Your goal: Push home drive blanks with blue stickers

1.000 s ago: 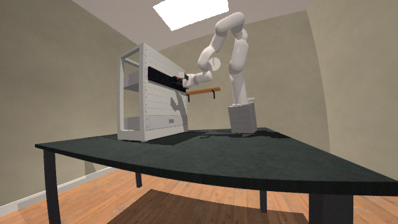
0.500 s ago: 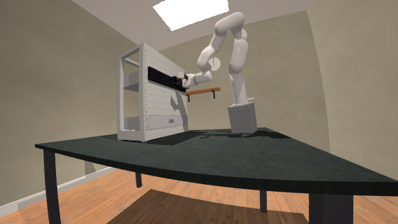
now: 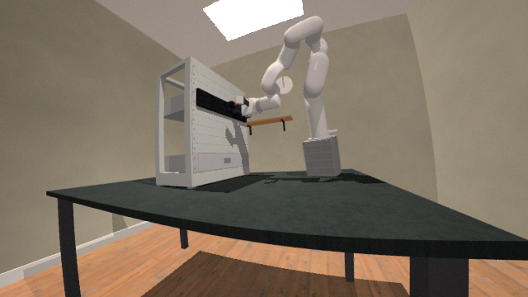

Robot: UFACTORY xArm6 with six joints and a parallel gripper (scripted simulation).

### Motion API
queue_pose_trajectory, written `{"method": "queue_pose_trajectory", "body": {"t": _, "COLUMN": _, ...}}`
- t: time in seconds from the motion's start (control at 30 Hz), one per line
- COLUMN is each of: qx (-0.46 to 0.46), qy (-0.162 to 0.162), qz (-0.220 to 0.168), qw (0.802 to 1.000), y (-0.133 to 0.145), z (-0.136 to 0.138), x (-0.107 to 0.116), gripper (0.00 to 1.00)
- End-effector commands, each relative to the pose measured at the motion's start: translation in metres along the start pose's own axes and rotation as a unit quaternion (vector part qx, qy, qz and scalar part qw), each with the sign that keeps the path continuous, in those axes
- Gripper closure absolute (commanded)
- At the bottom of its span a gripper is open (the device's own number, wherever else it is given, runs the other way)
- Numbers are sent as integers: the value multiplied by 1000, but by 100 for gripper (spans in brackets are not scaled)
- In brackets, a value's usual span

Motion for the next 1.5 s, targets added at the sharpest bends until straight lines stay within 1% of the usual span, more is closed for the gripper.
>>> {"method": "queue_pose_trajectory", "body": {"t": 0.0, "qx": 0, "qy": 2, "qz": 0, "qw": 1000, "y": 0, "z": 2, "x": -1, "gripper": 100}}
{"method": "queue_pose_trajectory", "body": {"t": 0.37, "qx": 0, "qy": 2, "qz": 0, "qw": 1000, "y": 0, "z": 2, "x": -4, "gripper": 100}}
{"method": "queue_pose_trajectory", "body": {"t": 0.77, "qx": 0, "qy": 2, "qz": 0, "qw": 1000, "y": 0, "z": 2, "x": -1, "gripper": 100}}
{"method": "queue_pose_trajectory", "body": {"t": 0.87, "qx": 0, "qy": 2, "qz": 0, "qw": 1000, "y": 0, "z": 2, "x": 8, "gripper": 100}}
{"method": "queue_pose_trajectory", "body": {"t": 0.97, "qx": 0, "qy": 2, "qz": 0, "qw": 1000, "y": 0, "z": 2, "x": 24, "gripper": 100}}
{"method": "queue_pose_trajectory", "body": {"t": 1.03, "qx": 0, "qy": 2, "qz": 0, "qw": 1000, "y": 0, "z": 2, "x": 24, "gripper": 100}}
{"method": "queue_pose_trajectory", "body": {"t": 1.27, "qx": 0, "qy": 2, "qz": 0, "qw": 1000, "y": 0, "z": 2, "x": 66, "gripper": 100}}
{"method": "queue_pose_trajectory", "body": {"t": 1.37, "qx": 0, "qy": 2, "qz": 0, "qw": 1000, "y": 0, "z": 2, "x": 79, "gripper": 100}}
{"method": "queue_pose_trajectory", "body": {"t": 1.47, "qx": 0, "qy": 2, "qz": 0, "qw": 1000, "y": 0, "z": 2, "x": 87, "gripper": 100}}
Point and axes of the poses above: the point where the finger pads meet when closed, its own x axis back along the fingers, its own z axis across the jaws, y = z × x, the point moved 7 cm from there along x, back along the fingers
